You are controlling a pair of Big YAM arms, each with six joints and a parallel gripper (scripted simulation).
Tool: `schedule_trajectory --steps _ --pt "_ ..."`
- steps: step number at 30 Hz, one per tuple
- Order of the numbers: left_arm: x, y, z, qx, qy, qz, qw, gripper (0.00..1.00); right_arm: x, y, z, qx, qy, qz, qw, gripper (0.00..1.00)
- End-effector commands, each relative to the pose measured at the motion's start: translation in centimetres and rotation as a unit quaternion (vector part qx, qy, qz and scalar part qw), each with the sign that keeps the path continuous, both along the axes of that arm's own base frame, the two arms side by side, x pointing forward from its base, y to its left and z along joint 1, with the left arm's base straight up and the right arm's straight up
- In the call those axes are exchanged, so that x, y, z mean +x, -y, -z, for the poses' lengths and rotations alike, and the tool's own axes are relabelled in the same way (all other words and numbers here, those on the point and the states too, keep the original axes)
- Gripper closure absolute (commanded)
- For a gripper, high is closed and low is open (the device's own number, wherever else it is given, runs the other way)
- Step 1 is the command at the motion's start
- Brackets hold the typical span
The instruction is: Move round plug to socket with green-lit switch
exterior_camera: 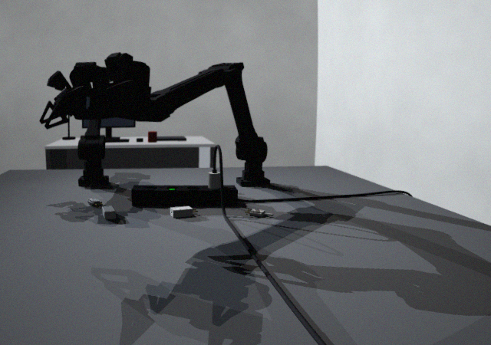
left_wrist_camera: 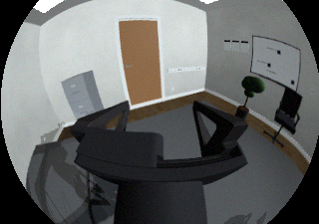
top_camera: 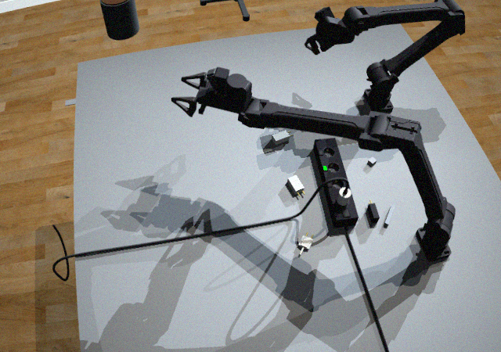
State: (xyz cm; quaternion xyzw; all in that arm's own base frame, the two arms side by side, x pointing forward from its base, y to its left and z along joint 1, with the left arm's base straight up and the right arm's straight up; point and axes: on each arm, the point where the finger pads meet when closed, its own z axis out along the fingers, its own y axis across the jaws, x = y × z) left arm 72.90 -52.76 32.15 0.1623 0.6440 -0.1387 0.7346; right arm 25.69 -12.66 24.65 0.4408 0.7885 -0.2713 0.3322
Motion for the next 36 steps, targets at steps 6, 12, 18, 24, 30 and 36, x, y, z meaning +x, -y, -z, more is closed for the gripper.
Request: schedule_trajectory --steps 6,12,18,24,30,36 --pt "-0.2 -0.1 -1.9 -0.011 0.011 0.002 1.000 0.00 0.3 0.1 -1.0 -0.002 0.016 0.002 1.000 0.00" --pt "-0.2 -0.1 -1.9 -0.011 0.011 0.002 1.000 0.00 0.3 0.1 -1.0 -0.002 0.016 0.002 1.000 0.00" --pt "-0.2 -0.1 -1.9 -0.011 0.011 0.002 1.000 0.00 0.3 0.1 -1.0 -0.002 0.016 0.002 1.000 0.00" --pt "-2.0 -2.6 -1.9 0.003 -0.036 0.003 0.999 0.00 0.1 -2.7 -0.5 0.000 -0.009 -0.064 0.998 0.00" --pt "-6.3 -6.4 -1.2 0.039 -0.109 0.007 0.993 0.00 1.3 -8.3 -2.5 0.011 -0.008 -0.184 0.983 0.00" --pt "-9.8 -9.2 -0.1 0.062 -0.157 0.009 0.986 0.00 2.0 -12.2 -2.8 0.017 -0.022 -0.268 0.963 0.00"
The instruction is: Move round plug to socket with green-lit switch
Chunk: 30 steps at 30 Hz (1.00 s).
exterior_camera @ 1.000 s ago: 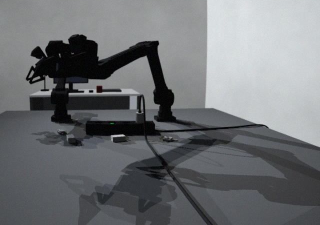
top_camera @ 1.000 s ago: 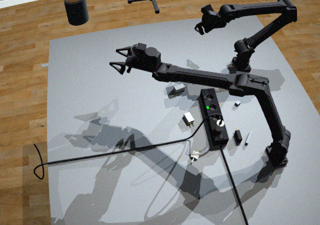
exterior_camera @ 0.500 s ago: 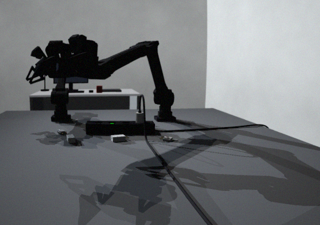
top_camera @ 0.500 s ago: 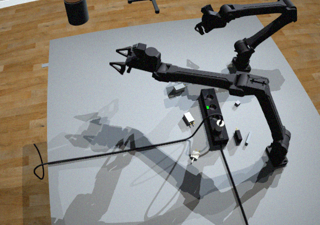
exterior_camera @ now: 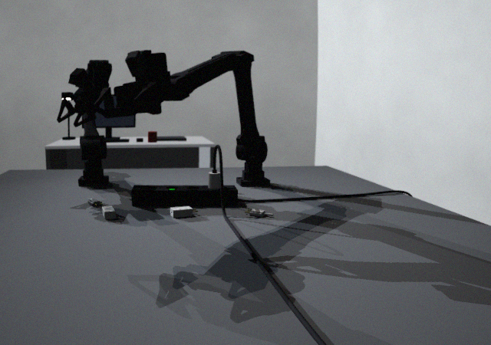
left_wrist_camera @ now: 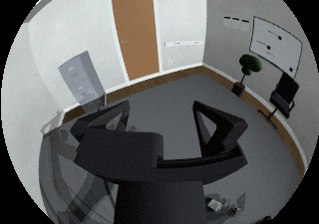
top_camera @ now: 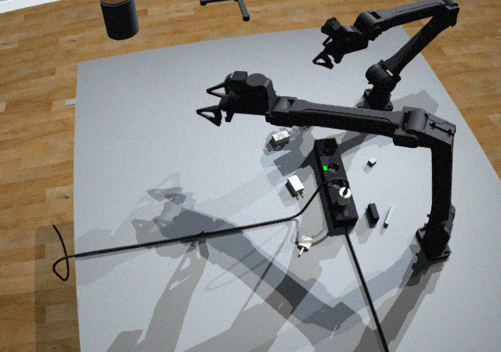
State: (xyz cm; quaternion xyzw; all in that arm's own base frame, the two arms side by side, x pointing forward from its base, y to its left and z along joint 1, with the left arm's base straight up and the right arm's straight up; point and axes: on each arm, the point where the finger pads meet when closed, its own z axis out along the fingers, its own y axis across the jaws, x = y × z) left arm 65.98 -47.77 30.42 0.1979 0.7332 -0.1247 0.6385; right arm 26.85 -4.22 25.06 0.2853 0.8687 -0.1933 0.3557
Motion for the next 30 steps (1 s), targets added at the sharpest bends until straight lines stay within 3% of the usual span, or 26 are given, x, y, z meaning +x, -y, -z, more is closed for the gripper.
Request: schedule_trajectory --steps 1,13,15,30 --pt "-3.8 -4.9 -1.6 0.005 -0.049 -0.005 0.999 0.00 1.1 -4.9 -2.4 -0.003 -0.007 -0.102 0.995 0.00" --pt "-16.2 -14.4 3.9 0.069 -0.190 -0.007 0.979 0.00 2.5 -16.8 -3.1 0.013 -0.033 -0.349 0.937 0.00" --pt "-16.2 -14.4 3.9 0.069 -0.190 -0.007 0.979 0.00 2.5 -16.8 -3.1 0.013 -0.033 -0.349 0.937 0.00" --pt "-34.4 -24.9 12.9 0.123 -0.340 -0.010 0.932 0.00 3.6 -28.3 -3.4 0.029 -0.058 -0.564 0.823 0.00"
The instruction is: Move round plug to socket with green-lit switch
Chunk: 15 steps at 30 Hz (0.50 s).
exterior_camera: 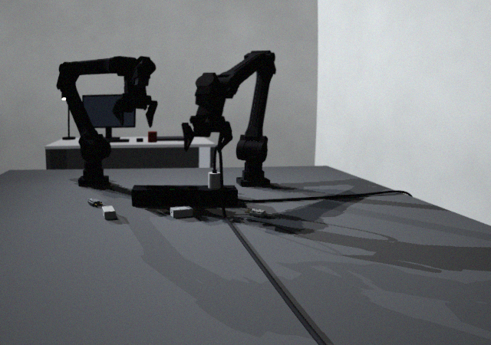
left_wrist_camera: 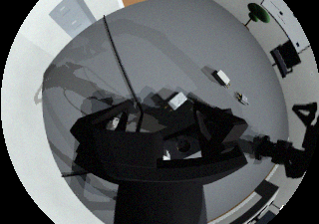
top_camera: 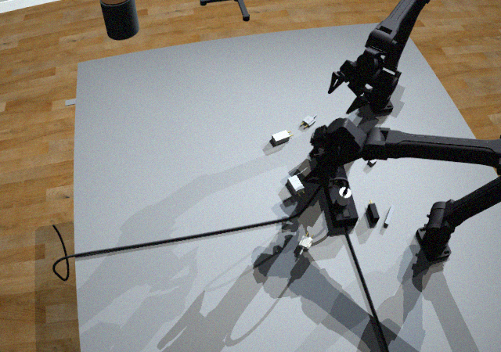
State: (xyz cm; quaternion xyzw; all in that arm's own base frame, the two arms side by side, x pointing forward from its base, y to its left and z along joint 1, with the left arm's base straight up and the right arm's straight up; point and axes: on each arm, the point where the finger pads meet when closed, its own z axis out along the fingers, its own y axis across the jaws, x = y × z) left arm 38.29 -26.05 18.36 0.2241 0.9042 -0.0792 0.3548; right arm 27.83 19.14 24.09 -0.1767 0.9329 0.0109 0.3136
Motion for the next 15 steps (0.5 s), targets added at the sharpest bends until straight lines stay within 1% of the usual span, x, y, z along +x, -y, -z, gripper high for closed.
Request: schedule_trajectory --steps 1,2,4,7,11,15 --pt "-6.7 -3.1 0.9 -0.002 -0.036 -0.008 0.999 0.00 2.7 -4.9 -4.4 0.017 0.031 -0.091 0.995 0.00" --pt "-6.7 -3.1 0.9 -0.002 -0.036 -0.008 0.999 0.00 2.7 -4.9 -4.4 0.017 0.031 -0.091 0.995 0.00" --pt "-9.1 -4.2 1.5 -0.001 -0.047 -0.013 0.999 0.00 3.0 -6.6 -4.4 0.022 0.025 -0.128 0.991 0.00" --pt "-11.1 -5.0 1.8 0.006 -0.047 -0.012 0.999 0.00 3.0 -9.3 -4.4 0.030 0.017 -0.179 0.983 0.00" --pt "-12.2 -5.9 2.6 0.015 -0.054 -0.010 0.998 0.00 3.2 -11.0 -4.4 0.039 0.008 -0.210 0.977 0.00" --pt "-12.3 -5.9 3.1 0.023 -0.057 -0.005 0.998 0.00 3.5 -12.0 -4.4 0.046 0.001 -0.224 0.973 0.00"
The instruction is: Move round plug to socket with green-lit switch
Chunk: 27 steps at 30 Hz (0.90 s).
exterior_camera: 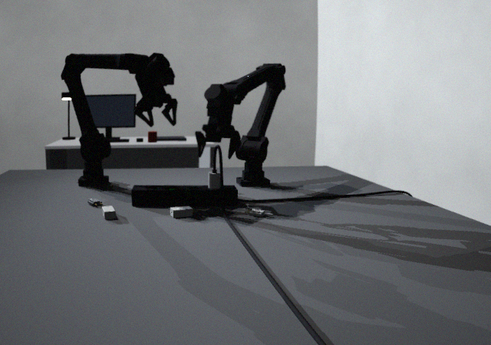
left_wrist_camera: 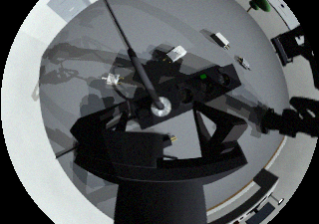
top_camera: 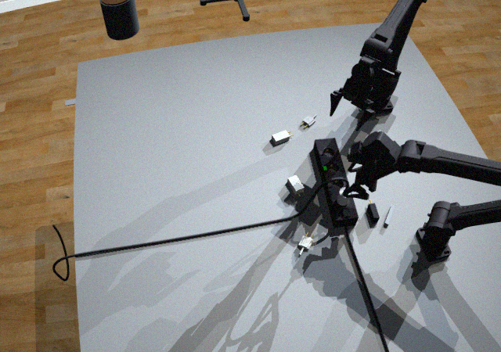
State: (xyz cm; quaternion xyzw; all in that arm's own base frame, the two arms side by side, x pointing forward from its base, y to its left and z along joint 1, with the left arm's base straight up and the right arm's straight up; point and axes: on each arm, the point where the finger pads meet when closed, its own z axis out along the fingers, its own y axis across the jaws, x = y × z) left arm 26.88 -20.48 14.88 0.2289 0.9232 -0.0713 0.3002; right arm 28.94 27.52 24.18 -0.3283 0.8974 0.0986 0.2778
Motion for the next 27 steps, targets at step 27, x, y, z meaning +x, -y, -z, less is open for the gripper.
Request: schedule_trajectory --steps 27 --pt "-2.2 -2.3 3.6 0.042 -0.047 0.083 0.995 0.37 3.8 -1.9 6.2 -0.023 0.023 -0.188 0.982 0.00"
